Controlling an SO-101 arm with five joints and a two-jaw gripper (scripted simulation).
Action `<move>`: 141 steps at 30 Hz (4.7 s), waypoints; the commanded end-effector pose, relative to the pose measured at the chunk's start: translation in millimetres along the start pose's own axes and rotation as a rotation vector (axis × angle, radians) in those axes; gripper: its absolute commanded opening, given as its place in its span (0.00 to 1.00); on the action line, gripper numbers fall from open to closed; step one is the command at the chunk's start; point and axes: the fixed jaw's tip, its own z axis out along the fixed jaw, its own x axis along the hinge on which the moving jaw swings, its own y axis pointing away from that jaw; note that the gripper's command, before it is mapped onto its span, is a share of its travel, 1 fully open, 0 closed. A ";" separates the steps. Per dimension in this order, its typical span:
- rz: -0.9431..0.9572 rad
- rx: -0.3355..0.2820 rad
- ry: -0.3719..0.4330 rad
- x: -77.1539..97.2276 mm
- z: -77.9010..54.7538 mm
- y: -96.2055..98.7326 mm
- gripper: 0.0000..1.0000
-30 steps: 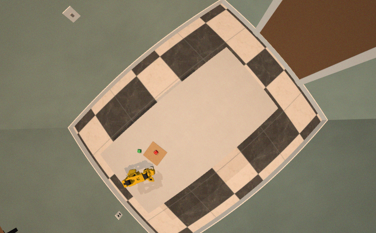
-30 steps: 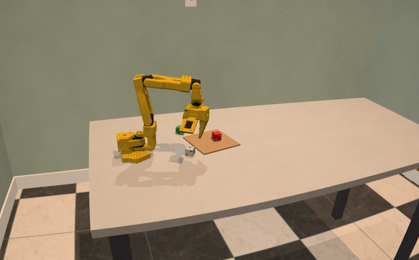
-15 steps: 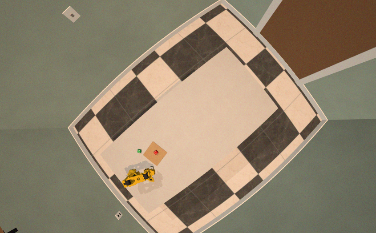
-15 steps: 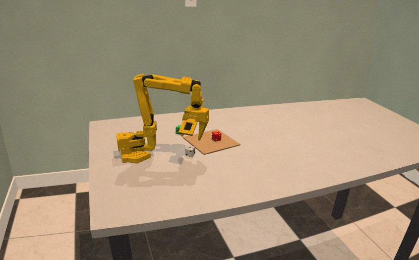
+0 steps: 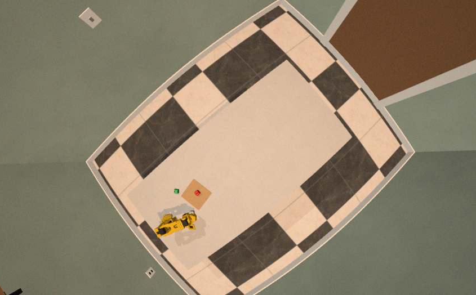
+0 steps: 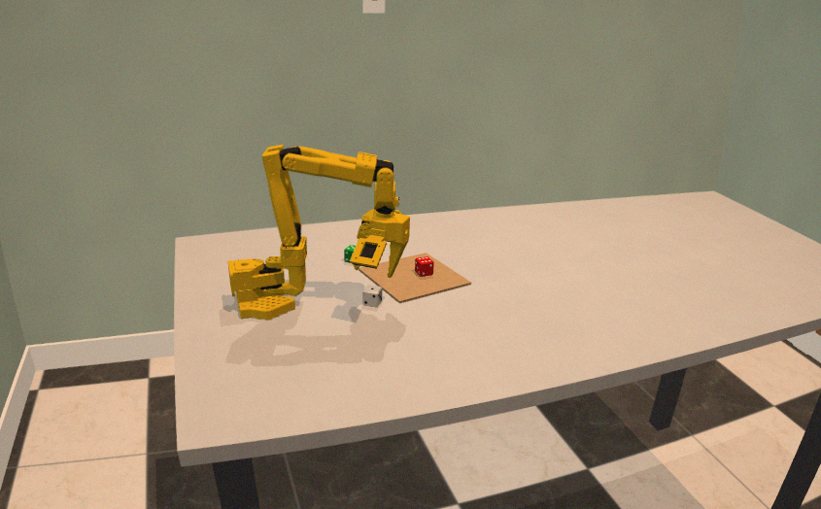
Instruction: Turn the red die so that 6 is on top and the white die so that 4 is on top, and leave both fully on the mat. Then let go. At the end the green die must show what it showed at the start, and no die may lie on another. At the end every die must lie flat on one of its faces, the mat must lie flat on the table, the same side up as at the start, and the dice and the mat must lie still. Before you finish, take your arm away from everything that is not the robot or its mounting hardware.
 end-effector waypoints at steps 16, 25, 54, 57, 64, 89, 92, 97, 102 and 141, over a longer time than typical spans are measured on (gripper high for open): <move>-0.003 -0.021 0.009 0.8 23.2 4.6 0.31; -0.003 -0.021 0.009 0.6 33.6 3.9 0.31; -0.007 -0.021 0.009 0.2 38.9 0.9 0.28; -0.008 -0.021 0.009 0.1 38.9 0.6 0.27; -0.013 -0.021 0.009 -0.1 38.9 -2.5 0.22; -0.022 -0.021 0.009 -0.6 39.0 -7.7 0.13; -0.022 -0.021 0.009 -0.6 39.0 -7.7 0.12; -0.022 -0.021 0.009 -0.6 39.0 -7.7 0.07; -0.022 -0.021 0.009 -0.6 39.0 -7.7 0.01; -0.014 -0.021 0.009 -2.4 -11.6 -8.6 0.00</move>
